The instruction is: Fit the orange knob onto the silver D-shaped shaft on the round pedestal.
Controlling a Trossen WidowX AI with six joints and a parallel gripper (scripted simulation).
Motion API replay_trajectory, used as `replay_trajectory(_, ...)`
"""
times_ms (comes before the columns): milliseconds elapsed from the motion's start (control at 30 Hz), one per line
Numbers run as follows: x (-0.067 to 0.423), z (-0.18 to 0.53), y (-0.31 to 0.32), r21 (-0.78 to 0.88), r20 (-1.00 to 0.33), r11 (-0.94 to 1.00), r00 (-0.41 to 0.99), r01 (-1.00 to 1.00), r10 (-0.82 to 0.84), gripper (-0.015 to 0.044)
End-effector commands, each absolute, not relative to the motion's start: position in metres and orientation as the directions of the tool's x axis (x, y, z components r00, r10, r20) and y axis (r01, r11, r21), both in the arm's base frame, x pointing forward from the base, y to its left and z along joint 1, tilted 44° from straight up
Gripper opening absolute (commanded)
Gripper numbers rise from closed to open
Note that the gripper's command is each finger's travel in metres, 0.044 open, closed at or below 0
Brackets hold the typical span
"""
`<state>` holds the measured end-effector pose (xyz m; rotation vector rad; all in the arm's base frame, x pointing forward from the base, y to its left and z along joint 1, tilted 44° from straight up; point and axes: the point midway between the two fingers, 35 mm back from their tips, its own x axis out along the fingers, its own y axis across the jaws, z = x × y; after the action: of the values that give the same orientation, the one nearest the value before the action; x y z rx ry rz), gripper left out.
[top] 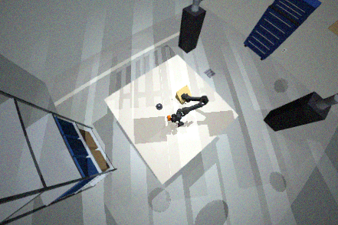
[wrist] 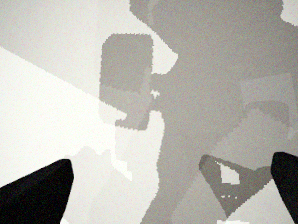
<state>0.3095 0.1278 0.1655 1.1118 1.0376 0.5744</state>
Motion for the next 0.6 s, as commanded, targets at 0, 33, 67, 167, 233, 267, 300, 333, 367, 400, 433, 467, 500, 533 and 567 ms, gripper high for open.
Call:
replay_trajectory(0,0.343,0.135,0.092,0.61,-0.684,0.761,0.337,-0.221,0.647,0.044)
replay_trajectory(33,0.343,0.133,0.089,0.58,-0.704,0.773,0.32,-0.257,0.634,0.044)
replay_trajectory(67,0.344,0.131,0.086,0.55,-0.723,0.782,0.301,-0.294,0.622,0.044)
replay_trajectory(167,0.344,0.124,0.078,0.465,-0.775,0.784,0.238,-0.412,0.585,0.044)
replay_trajectory(233,0.343,0.12,0.072,0.415,-0.806,0.765,0.192,-0.493,0.561,0.044)
replay_trajectory(267,0.342,0.119,0.069,0.393,-0.819,0.749,0.167,-0.533,0.548,0.044)
replay_trajectory(300,0.342,0.117,0.067,0.373,-0.832,0.73,0.141,-0.573,0.536,0.044)
replay_trajectory(333,0.34,0.116,0.063,0.359,-0.847,0.709,0.106,-0.607,0.52,0.044)
replay_trajectory(367,0.339,0.114,0.06,0.344,-0.857,0.681,0.08,-0.647,0.509,0.044)
replay_trajectory(400,0.338,0.113,0.057,0.331,-0.866,0.649,0.053,-0.685,0.497,0.044)
replay_trajectory(433,0.337,0.113,0.054,0.32,-0.873,0.614,0.026,-0.722,0.486,0.044)
replay_trajectory(467,0.335,0.112,0.052,0.312,-0.88,0.575,-0.001,-0.757,0.475,0.044)
replay_trajectory(500,0.334,0.111,0.049,0.305,-0.885,0.532,-0.029,-0.79,0.464,0.044)
replay_trajectory(533,0.332,0.111,0.046,0.3,-0.889,0.486,-0.056,-0.821,0.454,0.044)
replay_trajectory(567,0.33,0.111,0.044,0.295,-0.892,0.437,-0.081,-0.85,0.444,0.044)
